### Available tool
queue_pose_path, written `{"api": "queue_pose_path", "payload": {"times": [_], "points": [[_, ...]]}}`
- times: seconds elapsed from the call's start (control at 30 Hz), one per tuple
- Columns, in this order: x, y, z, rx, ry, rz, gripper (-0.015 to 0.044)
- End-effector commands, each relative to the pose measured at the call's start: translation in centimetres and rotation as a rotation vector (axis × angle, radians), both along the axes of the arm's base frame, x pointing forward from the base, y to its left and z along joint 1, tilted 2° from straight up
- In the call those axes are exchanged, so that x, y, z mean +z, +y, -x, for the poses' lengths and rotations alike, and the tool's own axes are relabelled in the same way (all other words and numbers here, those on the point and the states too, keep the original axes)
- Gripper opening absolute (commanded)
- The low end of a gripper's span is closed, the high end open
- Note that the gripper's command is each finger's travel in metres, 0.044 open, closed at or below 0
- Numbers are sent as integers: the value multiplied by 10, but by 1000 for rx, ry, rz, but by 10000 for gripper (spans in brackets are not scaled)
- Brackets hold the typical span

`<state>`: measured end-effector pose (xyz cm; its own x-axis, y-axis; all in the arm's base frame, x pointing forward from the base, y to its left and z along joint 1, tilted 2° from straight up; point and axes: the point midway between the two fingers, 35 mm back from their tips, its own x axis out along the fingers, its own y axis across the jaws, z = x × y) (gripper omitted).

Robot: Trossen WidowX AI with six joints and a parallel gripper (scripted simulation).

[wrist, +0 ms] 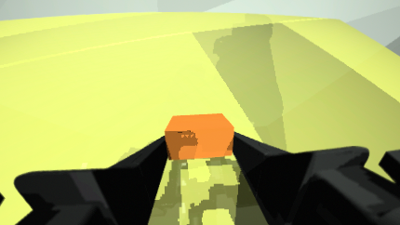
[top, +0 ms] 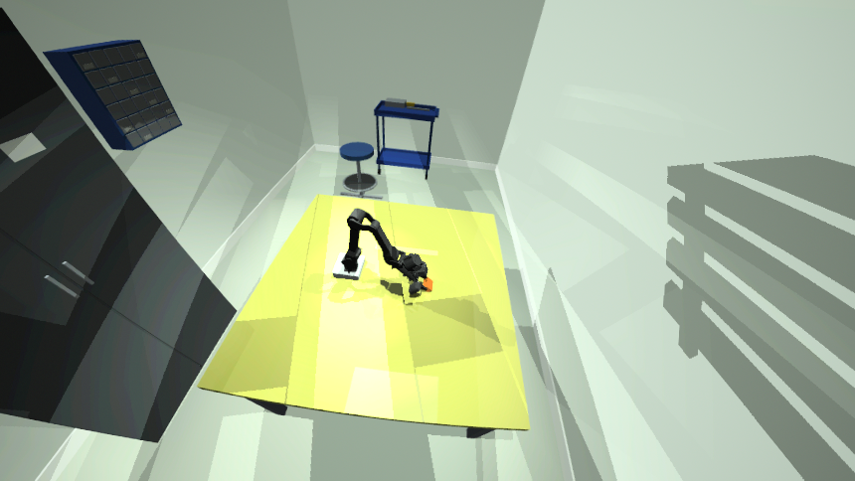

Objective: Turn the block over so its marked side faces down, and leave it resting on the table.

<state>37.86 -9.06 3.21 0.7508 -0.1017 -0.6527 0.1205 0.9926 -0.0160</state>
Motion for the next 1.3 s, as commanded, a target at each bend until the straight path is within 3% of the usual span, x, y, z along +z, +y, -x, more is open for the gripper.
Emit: {"api": "queue_pose_path", "payload": {"times": [0.0, 0.67, 1.27], "points": [[-9, 0, 2, -3, -33, -6, 0], [-11, 6, 21, 7, -311, 33, 0], [-7, 6, 22, 8, -338, 36, 0]]}}
